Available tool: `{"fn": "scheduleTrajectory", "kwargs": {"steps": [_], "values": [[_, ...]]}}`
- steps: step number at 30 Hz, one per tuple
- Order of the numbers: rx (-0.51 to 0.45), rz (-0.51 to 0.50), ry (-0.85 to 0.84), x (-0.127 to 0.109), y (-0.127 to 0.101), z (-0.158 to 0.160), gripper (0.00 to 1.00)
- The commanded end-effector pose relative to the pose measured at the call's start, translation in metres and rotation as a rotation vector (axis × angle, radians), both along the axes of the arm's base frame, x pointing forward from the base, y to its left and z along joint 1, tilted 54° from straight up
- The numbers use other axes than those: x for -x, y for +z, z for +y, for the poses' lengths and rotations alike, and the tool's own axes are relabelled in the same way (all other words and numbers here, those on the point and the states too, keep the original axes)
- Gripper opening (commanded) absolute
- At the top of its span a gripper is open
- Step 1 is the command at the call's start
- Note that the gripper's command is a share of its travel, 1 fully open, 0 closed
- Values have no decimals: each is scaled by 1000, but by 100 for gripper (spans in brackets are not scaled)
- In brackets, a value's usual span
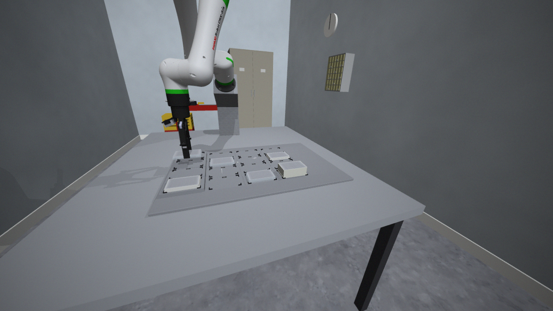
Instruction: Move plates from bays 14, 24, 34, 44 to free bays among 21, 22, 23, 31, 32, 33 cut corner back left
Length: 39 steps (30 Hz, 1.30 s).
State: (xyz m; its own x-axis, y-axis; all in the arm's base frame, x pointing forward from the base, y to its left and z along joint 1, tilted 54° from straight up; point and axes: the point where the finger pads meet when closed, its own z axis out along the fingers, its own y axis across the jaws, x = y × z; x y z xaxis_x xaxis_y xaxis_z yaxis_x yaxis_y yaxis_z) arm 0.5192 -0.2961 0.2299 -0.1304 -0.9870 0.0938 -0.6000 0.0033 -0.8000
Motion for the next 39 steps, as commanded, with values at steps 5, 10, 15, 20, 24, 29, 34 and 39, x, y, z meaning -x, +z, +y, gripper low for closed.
{"fn": "scheduleTrajectory", "kwargs": {"steps": [5,10,15,20,24,29,34,39], "values": [[1,-1,0,5,4,1,10],[1,-1,0,4,5,3,10],[1,-1,0,0,7,16,10],[1,-1,0,-5,9,28,10],[1,-1,0,-6,10,33,10],[1,-1,0,-11,12,46,10],[0,-1,0,-15,14,58,10],[0,-1,0,-17,15,66,10]]}}
